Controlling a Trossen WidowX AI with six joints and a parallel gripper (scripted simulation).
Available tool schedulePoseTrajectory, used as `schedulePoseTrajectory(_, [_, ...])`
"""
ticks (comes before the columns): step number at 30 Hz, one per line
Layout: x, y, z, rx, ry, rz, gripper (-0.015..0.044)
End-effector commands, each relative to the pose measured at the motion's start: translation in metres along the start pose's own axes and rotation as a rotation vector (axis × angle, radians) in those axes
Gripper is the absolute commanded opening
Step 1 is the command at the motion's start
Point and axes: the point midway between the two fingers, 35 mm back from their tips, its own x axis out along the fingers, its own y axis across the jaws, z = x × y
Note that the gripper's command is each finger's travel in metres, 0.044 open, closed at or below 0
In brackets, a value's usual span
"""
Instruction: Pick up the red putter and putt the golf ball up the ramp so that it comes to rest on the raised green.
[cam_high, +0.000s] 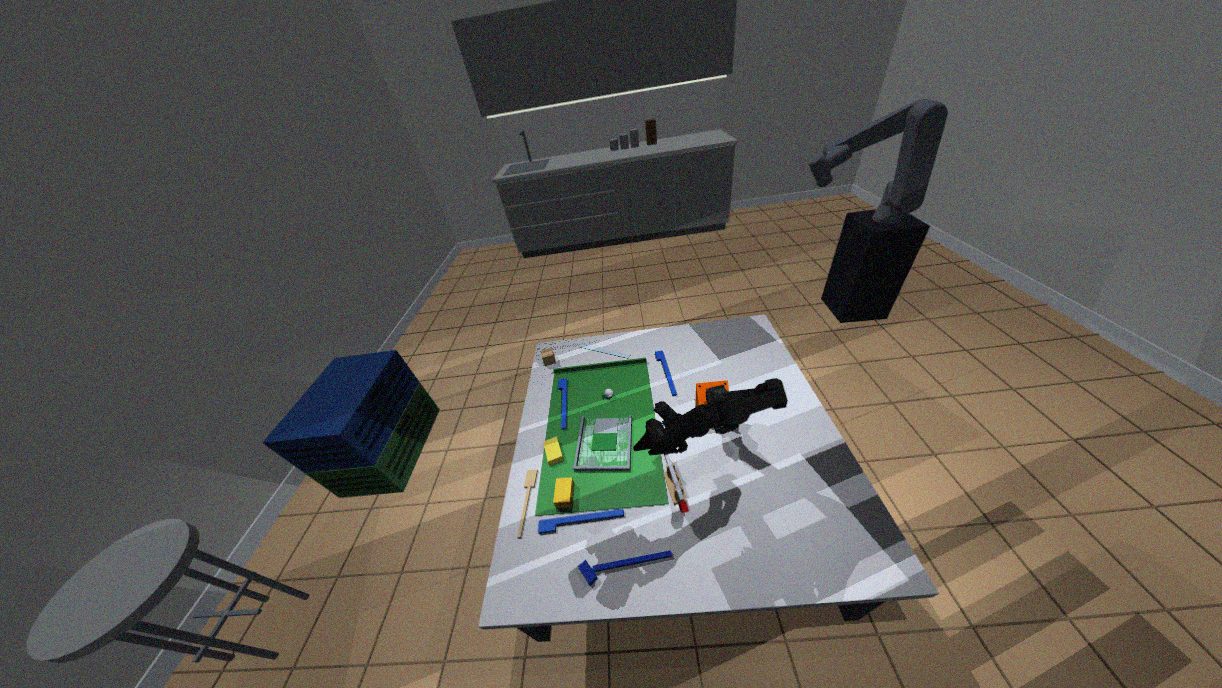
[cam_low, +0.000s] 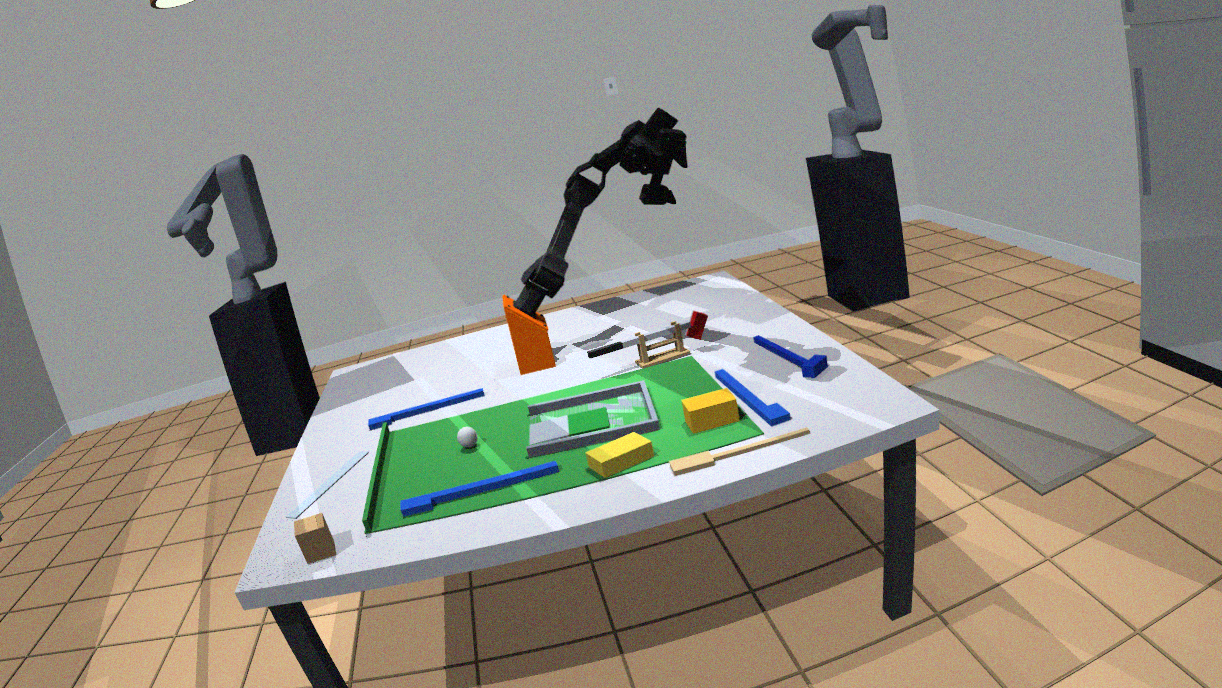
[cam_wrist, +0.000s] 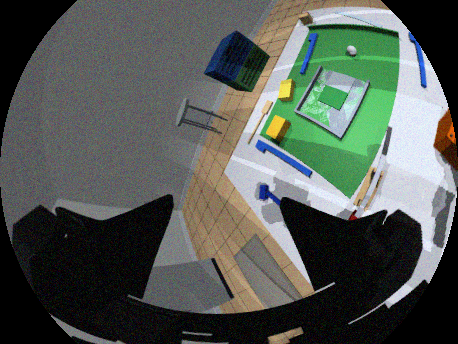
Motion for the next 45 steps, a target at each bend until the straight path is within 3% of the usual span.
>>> schedulePoseTrajectory(1, [0.043, -0.052, 0.033, -0.431, 0.039, -0.210, 0.0440])
schedulePoseTrajectory(13, [0.073, -0.110, 0.066, -0.915, 0.214, -0.382, 0.0440])
schedulePoseTrajectory(25, [0.088, -0.173, 0.092, -1.362, 0.514, -0.446, 0.0440])
schedulePoseTrajectory(35, [0.091, -0.222, 0.110, -1.677, 0.804, -0.383, 0.0440])
schedulePoseTrajectory(45, [0.086, -0.268, 0.123, -1.949, 1.088, -0.185, 0.0440])
